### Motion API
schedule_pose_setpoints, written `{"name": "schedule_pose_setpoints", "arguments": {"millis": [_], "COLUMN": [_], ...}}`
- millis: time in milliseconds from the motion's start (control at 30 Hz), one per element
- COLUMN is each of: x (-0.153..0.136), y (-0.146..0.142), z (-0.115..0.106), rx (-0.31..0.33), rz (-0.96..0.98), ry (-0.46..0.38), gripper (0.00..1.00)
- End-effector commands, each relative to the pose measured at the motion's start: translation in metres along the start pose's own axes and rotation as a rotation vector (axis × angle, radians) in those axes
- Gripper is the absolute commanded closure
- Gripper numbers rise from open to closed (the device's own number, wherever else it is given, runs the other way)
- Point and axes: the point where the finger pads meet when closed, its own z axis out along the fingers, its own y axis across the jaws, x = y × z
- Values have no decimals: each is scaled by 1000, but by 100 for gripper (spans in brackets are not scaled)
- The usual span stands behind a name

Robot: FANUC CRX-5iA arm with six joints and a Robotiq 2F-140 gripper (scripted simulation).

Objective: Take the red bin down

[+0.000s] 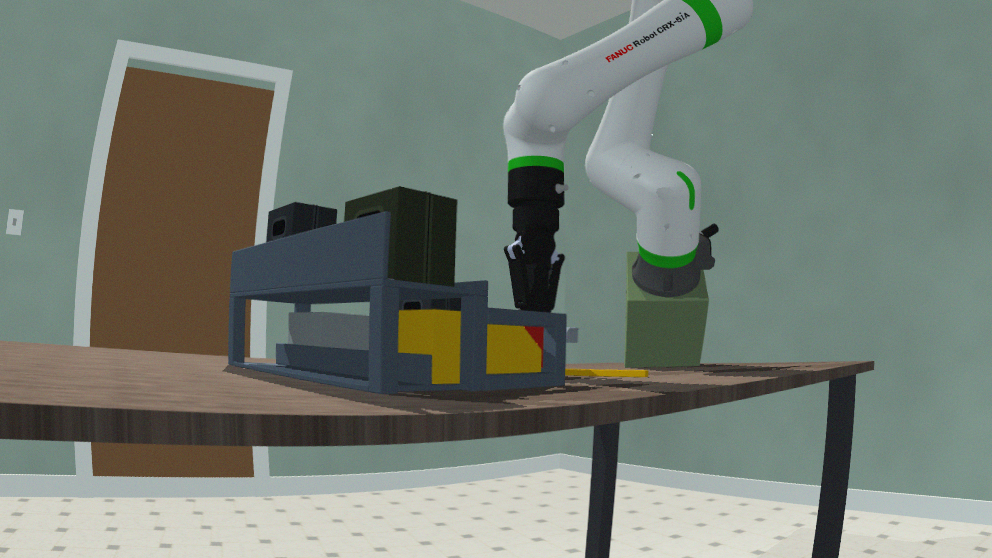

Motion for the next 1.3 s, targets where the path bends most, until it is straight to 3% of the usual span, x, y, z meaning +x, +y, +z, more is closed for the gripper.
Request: {"name": "schedule_pose_setpoints", "arguments": {"millis": [0,933,967,1267], "x": [0,0,0,0], "y": [0,0,0,0], "z": [4,9,9,9], "rx": [0,0,0,0], "rz": [0,0,0,0], "ry": [0,0,0,0], "gripper": [100,100,43,43]}}
